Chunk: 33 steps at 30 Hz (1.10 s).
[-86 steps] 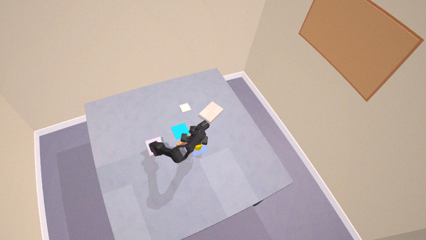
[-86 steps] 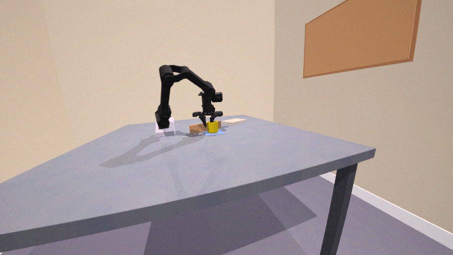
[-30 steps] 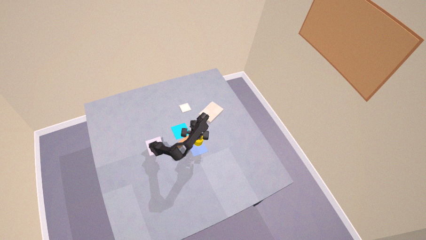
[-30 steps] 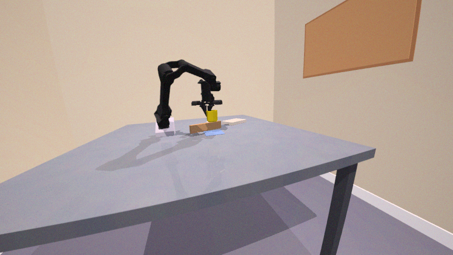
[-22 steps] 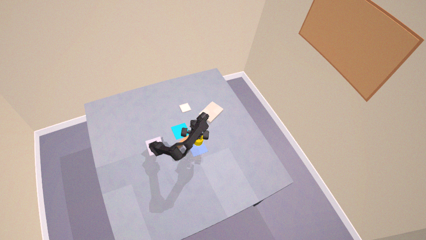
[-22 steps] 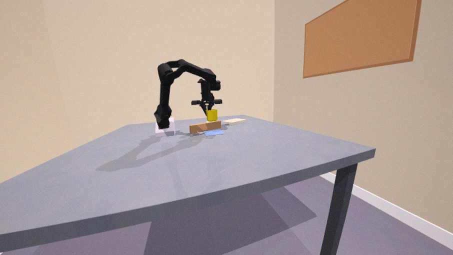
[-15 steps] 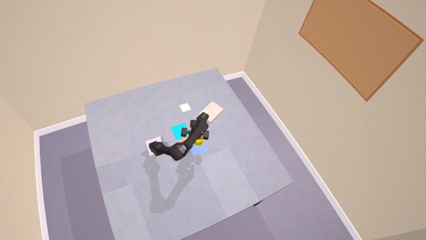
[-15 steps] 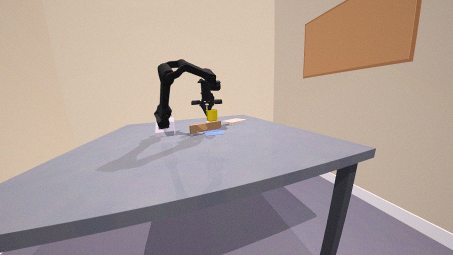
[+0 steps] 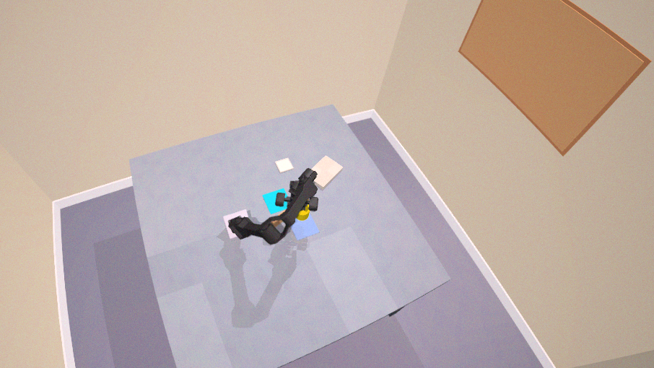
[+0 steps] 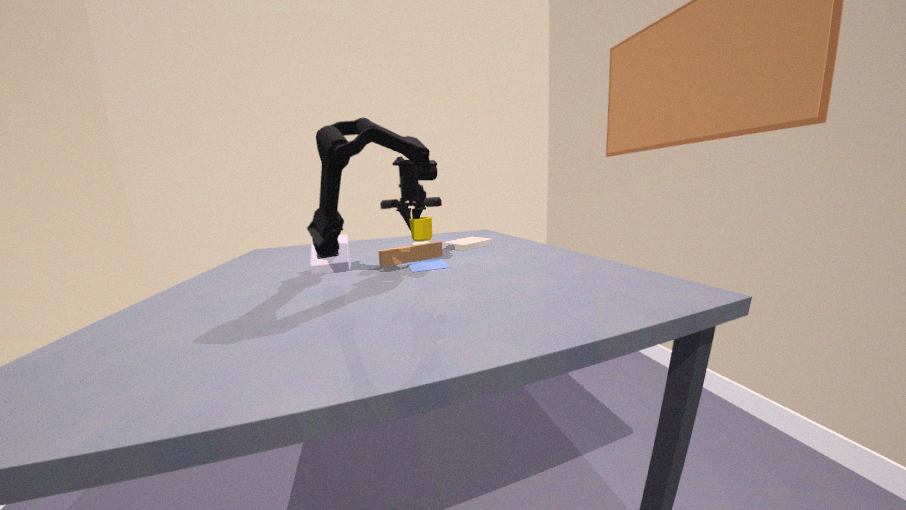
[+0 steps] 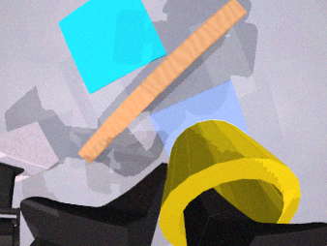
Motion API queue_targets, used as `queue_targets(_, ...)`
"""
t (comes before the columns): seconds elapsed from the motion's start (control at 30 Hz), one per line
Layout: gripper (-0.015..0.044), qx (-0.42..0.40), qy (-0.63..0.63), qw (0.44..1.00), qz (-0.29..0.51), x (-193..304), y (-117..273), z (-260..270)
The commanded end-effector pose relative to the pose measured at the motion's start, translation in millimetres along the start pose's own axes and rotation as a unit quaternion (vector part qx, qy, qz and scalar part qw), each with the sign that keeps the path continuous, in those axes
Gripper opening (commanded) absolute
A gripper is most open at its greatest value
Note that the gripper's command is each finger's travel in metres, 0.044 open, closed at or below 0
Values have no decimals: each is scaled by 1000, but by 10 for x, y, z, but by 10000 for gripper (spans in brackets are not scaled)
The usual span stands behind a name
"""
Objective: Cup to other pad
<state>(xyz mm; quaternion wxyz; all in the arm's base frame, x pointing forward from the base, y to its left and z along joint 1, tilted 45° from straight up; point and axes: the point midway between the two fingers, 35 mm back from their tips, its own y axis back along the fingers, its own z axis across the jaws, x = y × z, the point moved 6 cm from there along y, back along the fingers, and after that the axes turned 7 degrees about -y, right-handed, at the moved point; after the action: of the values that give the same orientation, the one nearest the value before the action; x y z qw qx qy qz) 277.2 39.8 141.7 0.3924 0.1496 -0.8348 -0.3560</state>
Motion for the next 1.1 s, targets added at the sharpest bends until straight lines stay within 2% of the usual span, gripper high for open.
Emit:
queue_targets(0.0, 0, -3, 4, 1000, 4, -78, -16, 107)
queue_targets(1.07, 0, -5, 4, 1000, 3, -572, 41, 815)
